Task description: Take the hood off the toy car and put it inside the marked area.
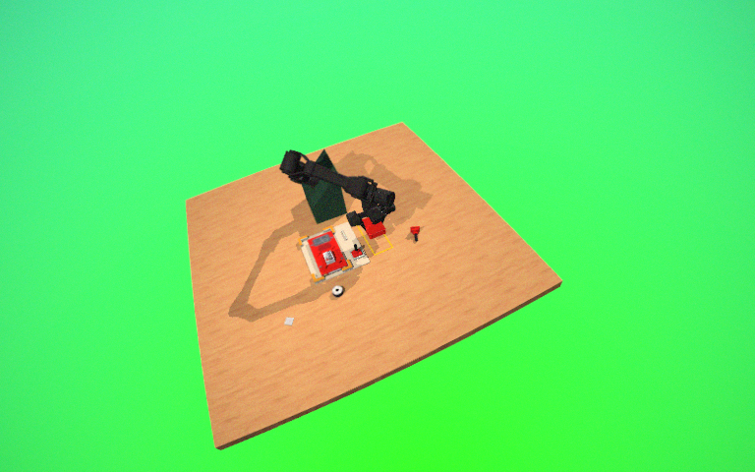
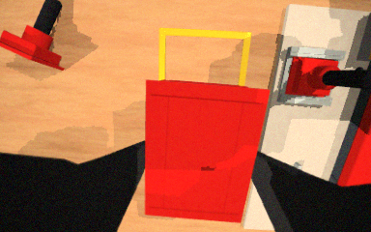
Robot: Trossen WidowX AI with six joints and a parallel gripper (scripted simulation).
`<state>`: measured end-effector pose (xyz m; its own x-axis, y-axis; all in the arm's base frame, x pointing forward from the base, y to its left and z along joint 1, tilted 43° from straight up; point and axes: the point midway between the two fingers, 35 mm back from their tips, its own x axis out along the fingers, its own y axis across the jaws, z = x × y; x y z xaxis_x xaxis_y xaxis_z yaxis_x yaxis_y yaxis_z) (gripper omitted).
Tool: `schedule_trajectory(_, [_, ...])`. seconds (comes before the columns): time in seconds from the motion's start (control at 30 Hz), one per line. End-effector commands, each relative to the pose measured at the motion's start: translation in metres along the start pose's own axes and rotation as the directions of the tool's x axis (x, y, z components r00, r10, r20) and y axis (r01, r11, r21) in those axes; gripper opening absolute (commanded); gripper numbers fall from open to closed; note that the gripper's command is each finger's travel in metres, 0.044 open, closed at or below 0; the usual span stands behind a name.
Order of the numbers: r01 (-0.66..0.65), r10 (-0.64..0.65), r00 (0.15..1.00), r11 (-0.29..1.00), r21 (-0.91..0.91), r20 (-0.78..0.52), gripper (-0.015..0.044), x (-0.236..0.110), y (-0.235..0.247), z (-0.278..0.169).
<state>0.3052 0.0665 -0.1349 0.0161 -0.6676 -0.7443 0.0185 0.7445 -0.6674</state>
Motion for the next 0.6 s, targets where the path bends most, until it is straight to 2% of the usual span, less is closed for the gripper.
schedule_trajectory(0.0, [0.006,-0.006,1.000,1.000,-0.003,0.002,0.0000,0.003,-0.001,0.000])
schedule_trajectory(0.57, [0.007,-0.007,1.000,1.000,-0.003,0.002,0.0000,0.015,-0.002,-0.001])
